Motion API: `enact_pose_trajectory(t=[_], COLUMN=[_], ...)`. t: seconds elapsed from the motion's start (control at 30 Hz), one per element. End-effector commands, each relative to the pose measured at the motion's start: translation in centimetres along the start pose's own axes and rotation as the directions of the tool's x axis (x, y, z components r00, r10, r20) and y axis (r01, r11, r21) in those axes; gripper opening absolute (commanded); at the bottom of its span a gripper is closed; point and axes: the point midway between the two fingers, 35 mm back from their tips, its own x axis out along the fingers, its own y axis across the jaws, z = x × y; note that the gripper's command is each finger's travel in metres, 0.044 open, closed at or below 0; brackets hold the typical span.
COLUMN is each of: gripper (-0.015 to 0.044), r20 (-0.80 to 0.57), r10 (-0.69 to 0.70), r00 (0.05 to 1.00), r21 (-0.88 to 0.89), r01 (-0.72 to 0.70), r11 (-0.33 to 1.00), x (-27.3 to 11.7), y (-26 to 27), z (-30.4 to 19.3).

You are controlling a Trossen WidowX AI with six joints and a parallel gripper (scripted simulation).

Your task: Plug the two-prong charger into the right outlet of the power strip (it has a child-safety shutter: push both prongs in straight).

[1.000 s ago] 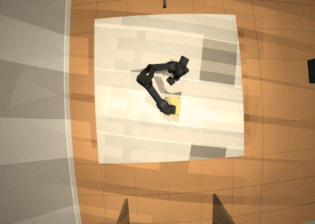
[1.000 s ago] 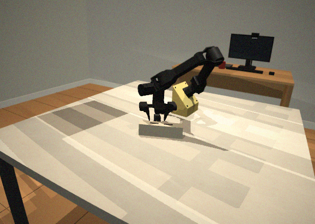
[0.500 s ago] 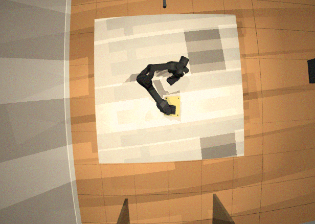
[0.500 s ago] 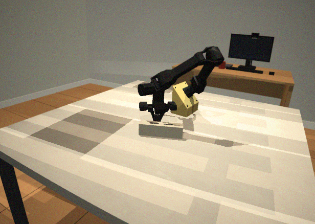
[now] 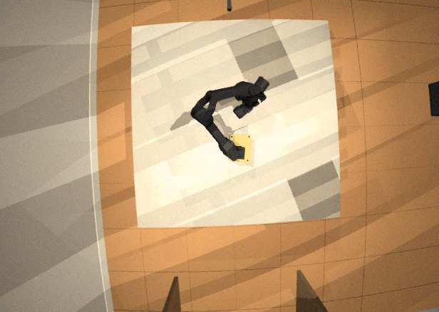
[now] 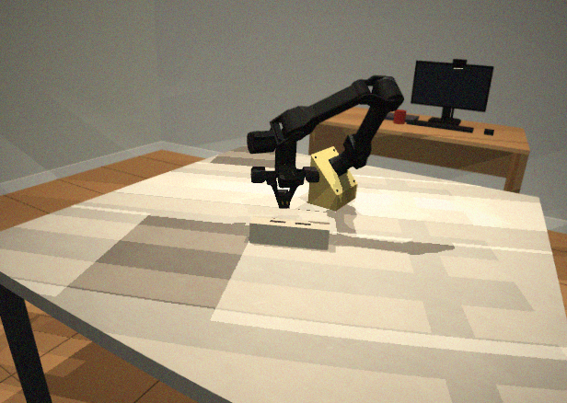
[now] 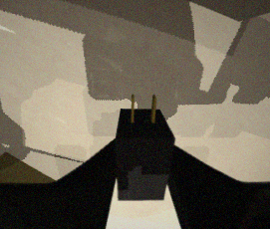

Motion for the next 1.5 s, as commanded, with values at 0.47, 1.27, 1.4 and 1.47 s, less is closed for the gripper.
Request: enact_pose_trajectory(t=[0.47,1.27,1.4,1.47], gripper=[0.0000,0.0000,0.0000,0.0000], r20=[-0.001,0.000,0.000,0.000], r10=[-0.003,0.004,0.005,0.005], r00=[1.000,1.000,1.000,1.000], r21=[0.089,0.198,0.206,0.209], r01=[0.003,-0.004,-0.005,-0.005], r11=[0.996,0.980,0.979,0.978], x=[0.8,2.6,2.7,2.7], y=[-0.2,-0.7,-0.9,-1.0], z=[0.6,3.0,3.6,3.9])
